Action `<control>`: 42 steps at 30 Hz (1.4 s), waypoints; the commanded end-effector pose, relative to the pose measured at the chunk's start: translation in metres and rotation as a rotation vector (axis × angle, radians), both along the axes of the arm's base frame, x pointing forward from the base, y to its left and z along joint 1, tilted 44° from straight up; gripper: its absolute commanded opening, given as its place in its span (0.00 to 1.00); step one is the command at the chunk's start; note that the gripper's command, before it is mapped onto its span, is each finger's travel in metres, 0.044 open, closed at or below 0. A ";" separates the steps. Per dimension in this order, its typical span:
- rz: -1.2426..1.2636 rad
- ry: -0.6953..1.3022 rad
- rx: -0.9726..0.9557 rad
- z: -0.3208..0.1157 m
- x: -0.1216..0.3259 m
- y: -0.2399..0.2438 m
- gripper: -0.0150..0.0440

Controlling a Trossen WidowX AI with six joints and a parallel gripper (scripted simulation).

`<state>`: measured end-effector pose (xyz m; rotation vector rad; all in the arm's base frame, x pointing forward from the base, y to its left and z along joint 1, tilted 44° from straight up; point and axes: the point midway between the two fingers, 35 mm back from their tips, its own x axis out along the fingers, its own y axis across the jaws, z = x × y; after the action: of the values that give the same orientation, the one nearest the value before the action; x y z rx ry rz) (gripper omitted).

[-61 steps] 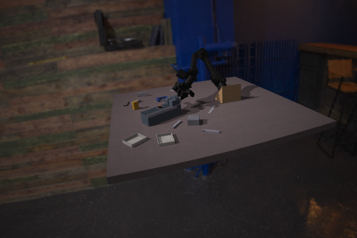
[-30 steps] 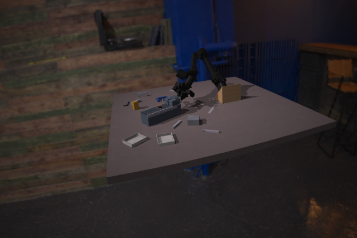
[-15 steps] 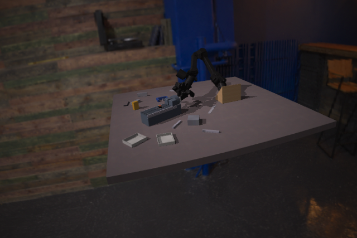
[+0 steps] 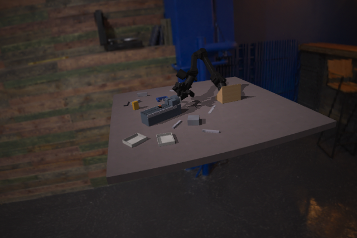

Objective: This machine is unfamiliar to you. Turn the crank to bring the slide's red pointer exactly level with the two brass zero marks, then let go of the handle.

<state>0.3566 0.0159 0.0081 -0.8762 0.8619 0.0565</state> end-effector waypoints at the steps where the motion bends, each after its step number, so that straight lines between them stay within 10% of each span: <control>1: 0.000 0.000 0.000 0.000 0.000 0.000 0.25; 20: 0.000 0.000 0.000 0.000 0.000 0.000 1.00; 42: 0.006 0.012 0.007 0.076 0.000 0.080 1.00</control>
<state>0.3562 0.0793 0.0622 -0.8798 0.8828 0.0754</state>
